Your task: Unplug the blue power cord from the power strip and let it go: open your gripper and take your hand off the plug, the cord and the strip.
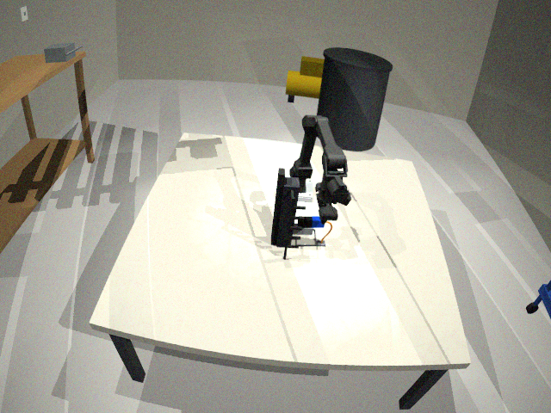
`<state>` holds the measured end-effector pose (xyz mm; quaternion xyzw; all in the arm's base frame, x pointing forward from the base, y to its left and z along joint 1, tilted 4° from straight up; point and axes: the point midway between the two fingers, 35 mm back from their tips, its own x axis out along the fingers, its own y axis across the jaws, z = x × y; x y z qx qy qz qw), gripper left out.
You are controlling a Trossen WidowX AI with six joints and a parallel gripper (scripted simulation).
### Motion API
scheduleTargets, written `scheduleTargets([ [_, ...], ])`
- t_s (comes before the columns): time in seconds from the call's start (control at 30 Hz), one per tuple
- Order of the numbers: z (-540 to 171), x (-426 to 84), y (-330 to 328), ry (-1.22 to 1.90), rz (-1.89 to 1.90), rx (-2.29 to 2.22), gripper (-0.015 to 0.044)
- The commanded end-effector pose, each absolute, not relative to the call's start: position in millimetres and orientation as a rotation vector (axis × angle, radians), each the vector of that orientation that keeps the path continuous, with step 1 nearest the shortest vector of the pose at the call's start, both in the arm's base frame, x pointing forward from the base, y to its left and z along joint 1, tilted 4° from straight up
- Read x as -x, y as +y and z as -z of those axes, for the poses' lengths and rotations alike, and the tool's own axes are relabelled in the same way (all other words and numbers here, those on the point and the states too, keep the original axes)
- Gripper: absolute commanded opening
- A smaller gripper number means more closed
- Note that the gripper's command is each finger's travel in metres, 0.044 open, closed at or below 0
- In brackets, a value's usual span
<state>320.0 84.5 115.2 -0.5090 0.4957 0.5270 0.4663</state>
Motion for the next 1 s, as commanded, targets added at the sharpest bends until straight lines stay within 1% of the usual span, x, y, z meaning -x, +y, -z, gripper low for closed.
scheduleTargets([
  [0.0, -115.2, -320.5, 82.9, 1.214, -1.294, 1.255, 0.0367],
  [0.1, -118.1, -320.6, 97.2, 1.213, -1.294, 1.254, 0.0440],
  [0.23, -125.5, -317.4, 135.8, 1.210, -1.296, 1.252, 0.0440],
  [0.3, -126.9, -316.2, 143.1, 1.210, -1.297, 1.252, 0.0440],
  [0.97, -126.9, -316.2, 143.1, 1.210, -1.297, 1.252, 0.0440],
])
